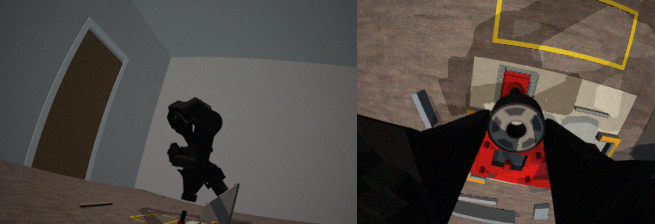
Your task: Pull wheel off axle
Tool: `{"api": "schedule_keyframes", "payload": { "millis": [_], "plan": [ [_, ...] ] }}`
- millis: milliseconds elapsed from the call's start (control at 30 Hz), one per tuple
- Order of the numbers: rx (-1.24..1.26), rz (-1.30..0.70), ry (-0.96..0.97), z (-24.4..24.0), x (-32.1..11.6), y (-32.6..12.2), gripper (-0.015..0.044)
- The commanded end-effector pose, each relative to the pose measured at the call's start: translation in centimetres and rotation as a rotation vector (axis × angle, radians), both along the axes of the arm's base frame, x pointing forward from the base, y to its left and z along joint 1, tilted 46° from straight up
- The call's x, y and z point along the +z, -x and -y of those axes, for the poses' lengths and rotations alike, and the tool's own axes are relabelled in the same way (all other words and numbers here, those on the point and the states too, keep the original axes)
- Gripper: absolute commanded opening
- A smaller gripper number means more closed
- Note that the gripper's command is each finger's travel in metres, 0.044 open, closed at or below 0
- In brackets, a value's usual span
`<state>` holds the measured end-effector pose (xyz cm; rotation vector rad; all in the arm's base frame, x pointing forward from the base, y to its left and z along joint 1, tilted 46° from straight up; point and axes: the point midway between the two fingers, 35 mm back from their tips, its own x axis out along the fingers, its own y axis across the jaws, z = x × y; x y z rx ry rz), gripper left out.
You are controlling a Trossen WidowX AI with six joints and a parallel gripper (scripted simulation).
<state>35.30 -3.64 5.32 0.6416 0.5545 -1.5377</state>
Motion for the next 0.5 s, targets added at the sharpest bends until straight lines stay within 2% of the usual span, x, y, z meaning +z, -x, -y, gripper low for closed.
{"api": "schedule_keyframes", "payload": {
  "millis": [0,467],
  "plan": [
    [0.001,0.014,-0.005,-0.8,0.8,0.0,0.0000],
    [0.002,0.007,-0.004,2.6,4.0,2.5,0.0000]
  ]
}}
